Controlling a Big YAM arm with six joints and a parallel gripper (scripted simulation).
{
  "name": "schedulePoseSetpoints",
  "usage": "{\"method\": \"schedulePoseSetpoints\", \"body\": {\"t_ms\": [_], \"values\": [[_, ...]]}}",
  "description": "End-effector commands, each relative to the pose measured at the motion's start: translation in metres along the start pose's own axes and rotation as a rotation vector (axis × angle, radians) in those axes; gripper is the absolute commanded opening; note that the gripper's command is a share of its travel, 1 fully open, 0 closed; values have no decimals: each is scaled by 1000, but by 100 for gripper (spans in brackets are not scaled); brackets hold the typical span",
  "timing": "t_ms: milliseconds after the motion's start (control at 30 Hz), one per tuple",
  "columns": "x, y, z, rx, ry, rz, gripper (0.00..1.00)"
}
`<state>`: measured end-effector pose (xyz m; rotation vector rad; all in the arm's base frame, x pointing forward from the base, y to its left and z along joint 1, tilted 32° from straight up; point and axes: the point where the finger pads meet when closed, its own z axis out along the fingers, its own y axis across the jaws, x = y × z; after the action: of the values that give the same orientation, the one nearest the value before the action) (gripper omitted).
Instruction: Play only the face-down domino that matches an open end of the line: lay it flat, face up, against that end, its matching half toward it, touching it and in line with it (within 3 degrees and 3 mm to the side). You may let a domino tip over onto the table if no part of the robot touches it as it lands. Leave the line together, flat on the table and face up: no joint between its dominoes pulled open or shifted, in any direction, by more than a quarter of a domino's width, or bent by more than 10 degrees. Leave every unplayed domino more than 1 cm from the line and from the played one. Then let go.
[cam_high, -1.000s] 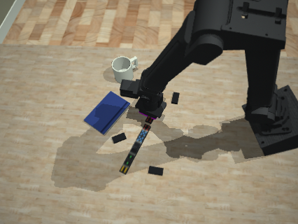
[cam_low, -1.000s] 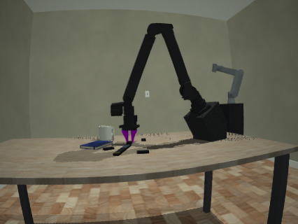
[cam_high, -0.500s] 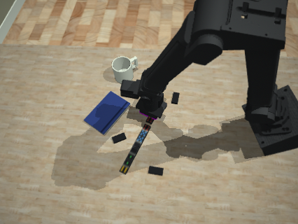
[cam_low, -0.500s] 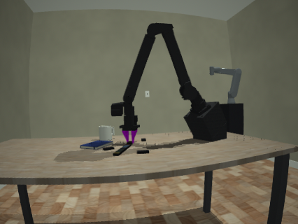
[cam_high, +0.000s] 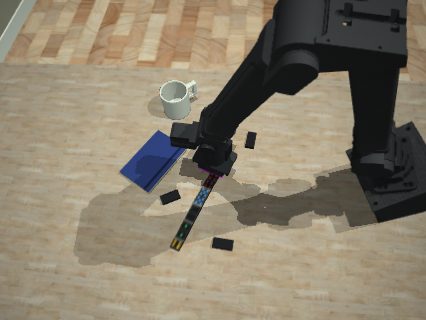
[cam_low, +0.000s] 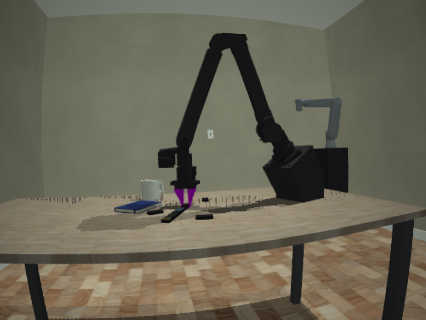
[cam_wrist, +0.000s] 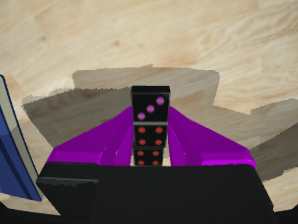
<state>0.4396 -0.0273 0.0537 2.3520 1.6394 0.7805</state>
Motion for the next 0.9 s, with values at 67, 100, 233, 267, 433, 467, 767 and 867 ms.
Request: {"method": "schedulePoseSetpoints", "body": {"t_ms": [67,100,233,267,433,467,767,867], "values": [[1,2,-1,-4,0,4,20],[2,2,0,-4,0,5,20],[3,3,1,-2,-1,13,20],[4,3,1,-1,-2,15,20],[4,3,1,-1,-2,17,20],[4,3,1,-1,-2,17,20],[3,3,0,-3,-1,14,20],[4,4,1,-1,-2,16,20]]}}
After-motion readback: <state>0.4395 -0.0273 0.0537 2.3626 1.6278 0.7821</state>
